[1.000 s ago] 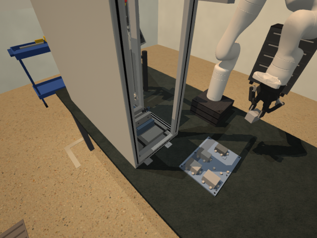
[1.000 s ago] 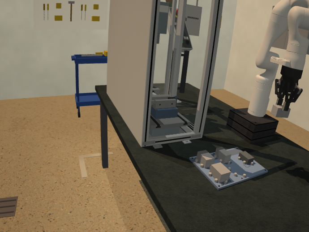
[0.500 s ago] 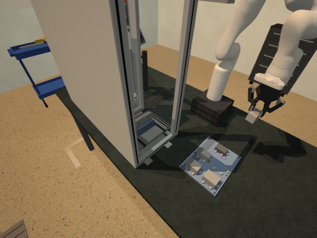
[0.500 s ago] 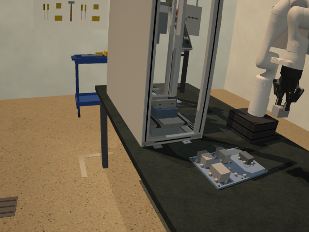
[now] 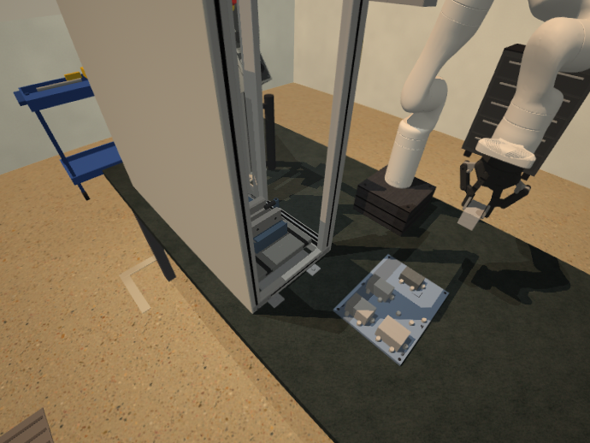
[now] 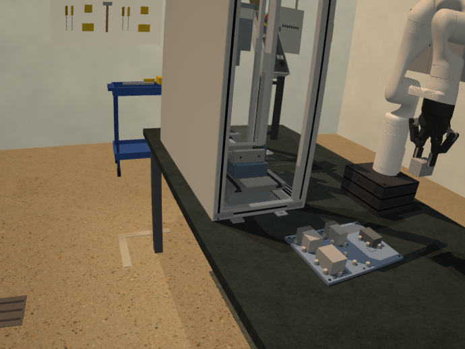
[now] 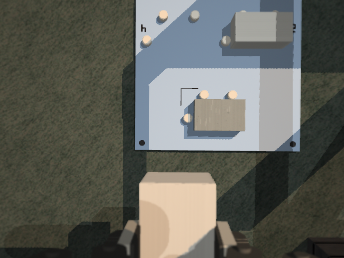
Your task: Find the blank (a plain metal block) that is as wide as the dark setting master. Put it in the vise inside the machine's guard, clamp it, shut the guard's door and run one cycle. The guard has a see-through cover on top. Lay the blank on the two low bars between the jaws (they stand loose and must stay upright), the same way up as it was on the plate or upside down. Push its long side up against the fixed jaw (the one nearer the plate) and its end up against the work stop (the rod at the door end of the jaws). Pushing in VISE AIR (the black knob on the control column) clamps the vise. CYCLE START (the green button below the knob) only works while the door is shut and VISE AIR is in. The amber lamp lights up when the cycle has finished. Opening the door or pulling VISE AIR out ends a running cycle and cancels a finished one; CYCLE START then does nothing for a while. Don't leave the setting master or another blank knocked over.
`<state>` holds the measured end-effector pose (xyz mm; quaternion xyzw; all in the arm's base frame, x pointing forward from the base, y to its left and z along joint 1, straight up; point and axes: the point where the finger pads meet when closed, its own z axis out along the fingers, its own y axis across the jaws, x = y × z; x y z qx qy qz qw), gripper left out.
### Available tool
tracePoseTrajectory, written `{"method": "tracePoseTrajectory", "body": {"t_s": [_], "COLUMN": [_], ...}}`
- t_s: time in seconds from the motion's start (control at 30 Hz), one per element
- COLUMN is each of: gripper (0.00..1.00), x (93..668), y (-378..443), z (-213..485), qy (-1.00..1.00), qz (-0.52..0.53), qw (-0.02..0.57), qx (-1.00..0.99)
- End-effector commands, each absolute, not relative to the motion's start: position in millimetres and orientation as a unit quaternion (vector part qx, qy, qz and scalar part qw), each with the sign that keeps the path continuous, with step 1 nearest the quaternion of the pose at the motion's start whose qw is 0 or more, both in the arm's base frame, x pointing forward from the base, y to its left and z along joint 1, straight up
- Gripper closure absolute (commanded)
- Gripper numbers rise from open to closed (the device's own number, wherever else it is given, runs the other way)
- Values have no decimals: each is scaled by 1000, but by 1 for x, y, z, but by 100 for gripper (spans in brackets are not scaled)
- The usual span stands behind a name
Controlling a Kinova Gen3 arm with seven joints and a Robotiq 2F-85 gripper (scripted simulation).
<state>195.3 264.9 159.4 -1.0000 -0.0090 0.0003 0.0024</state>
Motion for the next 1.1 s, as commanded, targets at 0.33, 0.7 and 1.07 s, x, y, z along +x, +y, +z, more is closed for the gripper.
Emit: {"method": "tracePoseTrajectory", "body": {"t_s": [0.33,0.7,1.07], "gripper": [90,90,90], "x": [196,197,197], "y": [222,178,169], "z": [182,204,208], "qy": [-9,-9,-9], "qz": [0,0,0], "qw": [3,3,3], "qx": [-1000,-1000,-1000]}}
